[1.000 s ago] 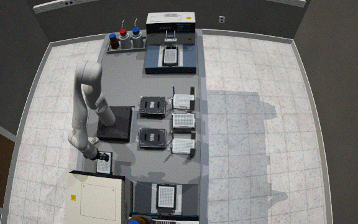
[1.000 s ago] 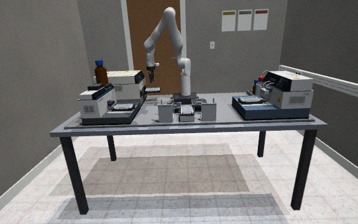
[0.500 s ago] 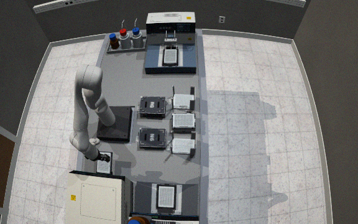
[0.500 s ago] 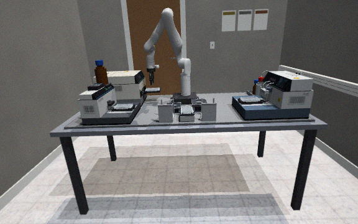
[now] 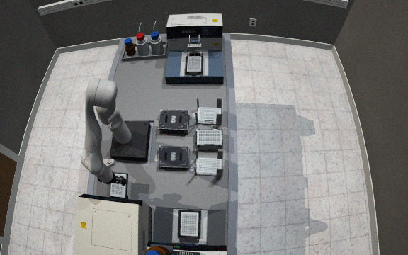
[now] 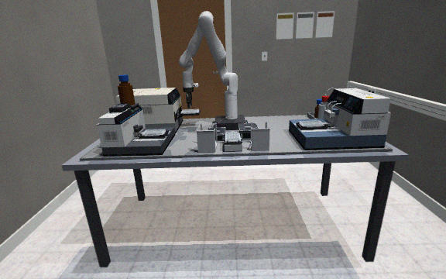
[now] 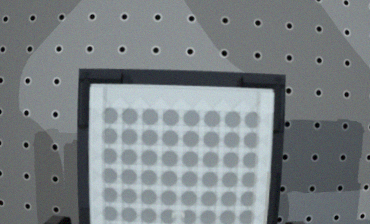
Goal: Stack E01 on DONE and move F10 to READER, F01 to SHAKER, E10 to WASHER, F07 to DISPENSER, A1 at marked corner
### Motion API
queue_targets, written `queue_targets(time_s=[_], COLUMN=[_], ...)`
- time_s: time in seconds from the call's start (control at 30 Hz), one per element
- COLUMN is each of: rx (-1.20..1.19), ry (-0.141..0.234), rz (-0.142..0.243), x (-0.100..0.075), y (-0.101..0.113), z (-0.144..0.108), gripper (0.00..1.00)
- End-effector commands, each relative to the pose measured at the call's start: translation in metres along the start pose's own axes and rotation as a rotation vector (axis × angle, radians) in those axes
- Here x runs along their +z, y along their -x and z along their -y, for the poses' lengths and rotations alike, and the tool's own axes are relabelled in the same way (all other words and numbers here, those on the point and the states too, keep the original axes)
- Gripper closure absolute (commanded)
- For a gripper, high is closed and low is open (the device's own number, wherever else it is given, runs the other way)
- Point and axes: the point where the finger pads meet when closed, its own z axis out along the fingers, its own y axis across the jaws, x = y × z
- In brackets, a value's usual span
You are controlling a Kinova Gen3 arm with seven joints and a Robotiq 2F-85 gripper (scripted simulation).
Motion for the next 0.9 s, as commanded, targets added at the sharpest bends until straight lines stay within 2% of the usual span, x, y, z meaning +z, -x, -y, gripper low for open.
queue_targets(time_s=[0.0,0.87], rx=[0.006,0.006], ry=[-0.004,-0.003], rz=[0.003,-0.001], x=[0.0021,0.0013], y=[0.0009,-0.0001], z=[0.0031,0.0004], gripper=[0.0,0.0])
